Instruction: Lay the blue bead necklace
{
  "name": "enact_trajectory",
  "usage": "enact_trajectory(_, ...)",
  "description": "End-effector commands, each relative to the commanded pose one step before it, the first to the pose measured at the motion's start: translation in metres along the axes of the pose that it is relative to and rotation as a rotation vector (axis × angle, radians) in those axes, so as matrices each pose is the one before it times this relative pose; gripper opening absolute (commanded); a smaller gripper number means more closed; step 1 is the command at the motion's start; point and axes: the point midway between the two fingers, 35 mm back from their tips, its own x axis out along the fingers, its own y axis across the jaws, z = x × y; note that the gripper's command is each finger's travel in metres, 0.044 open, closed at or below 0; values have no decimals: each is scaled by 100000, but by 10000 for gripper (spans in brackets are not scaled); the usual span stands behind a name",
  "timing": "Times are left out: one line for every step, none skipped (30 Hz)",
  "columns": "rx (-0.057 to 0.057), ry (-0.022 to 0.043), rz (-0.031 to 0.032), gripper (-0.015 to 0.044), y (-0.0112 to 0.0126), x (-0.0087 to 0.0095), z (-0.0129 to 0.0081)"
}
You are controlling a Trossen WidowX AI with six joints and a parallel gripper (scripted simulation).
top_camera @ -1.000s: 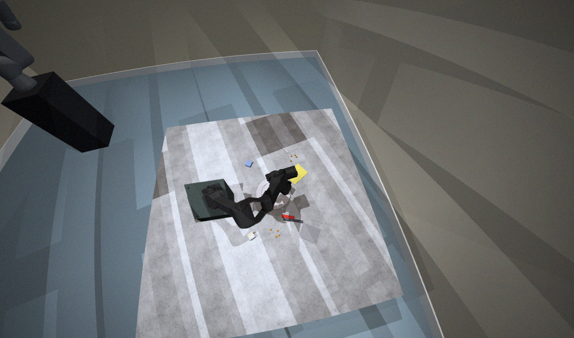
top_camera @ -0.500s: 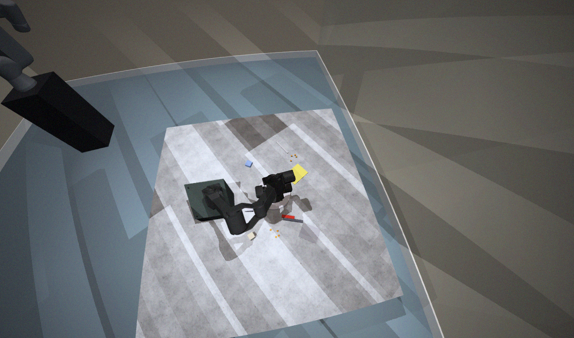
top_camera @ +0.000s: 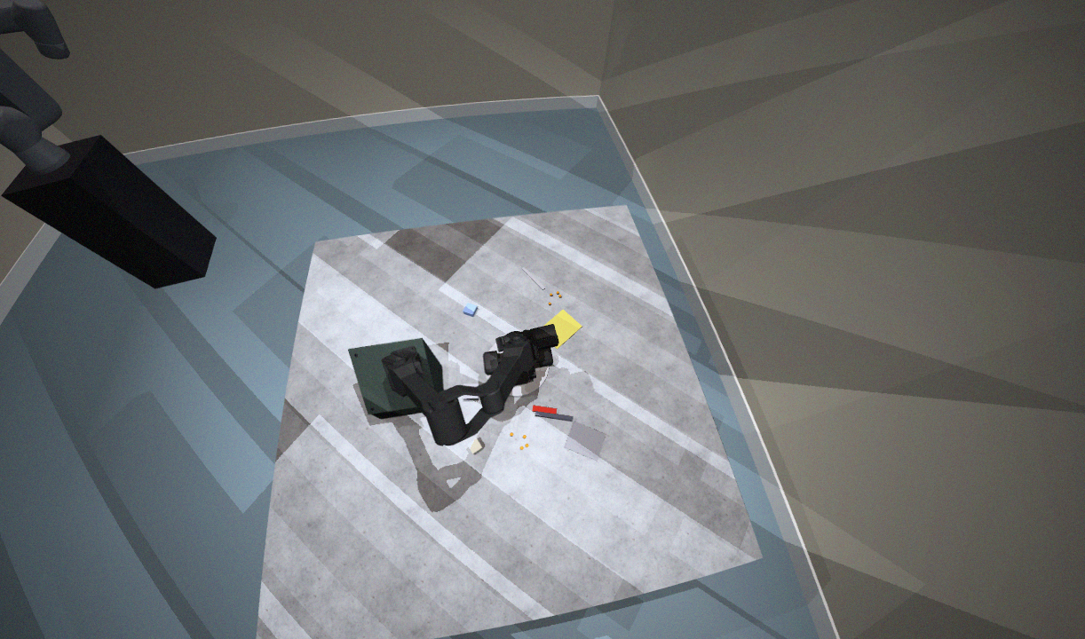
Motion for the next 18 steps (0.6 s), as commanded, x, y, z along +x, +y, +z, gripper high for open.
enact_trajectory(-447, -130, -339, 310, -75, 500, -24)
enact_trajectory(-13, -29, -29, 310, -5, 163, 3)
enact_trajectory(-13, -30, -30, 310, -6, 163, 3)
enact_trajectory(-13, -31, -30, 310, -7, 163, 4)
enact_trajectory(-13, -32, -30, 310, -8, 162, 4)
enact_trajectory(-13, -33, -31, 310, -9, 162, 4)
enact_trajectory(-13, -34, -31, 310, -10, 162, 5)
enact_trajectory(-13, -36, -32, 310, -11, 162, 5)
enact_trajectory(-13, -37, -32, 310, -12, 162, 5)
enact_trajectory(-13, -38, -32, 310, -13, 161, 6)
enact_trajectory(-14, -39, -33, 310, -14, 161, 6)
enact_trajectory(-14, -40, -33, 310, -15, 161, 6)
enact_trajectory(-14, -41, -34, 310, -16, 161, 7)
enact_trajectory(-14, -42, -34, 310, -17, 160, 7)
enact_trajectory(-14, -43, -35, 310, -18, 160, 7)
enact_trajectory(-14, -44, -35, 310, -19, 160, 8)
enact_trajectory(-14, -45, -35, 310, -20, 159, 8)
enact_trajectory(-11, -37, -29, 310, -16, 128, 7)
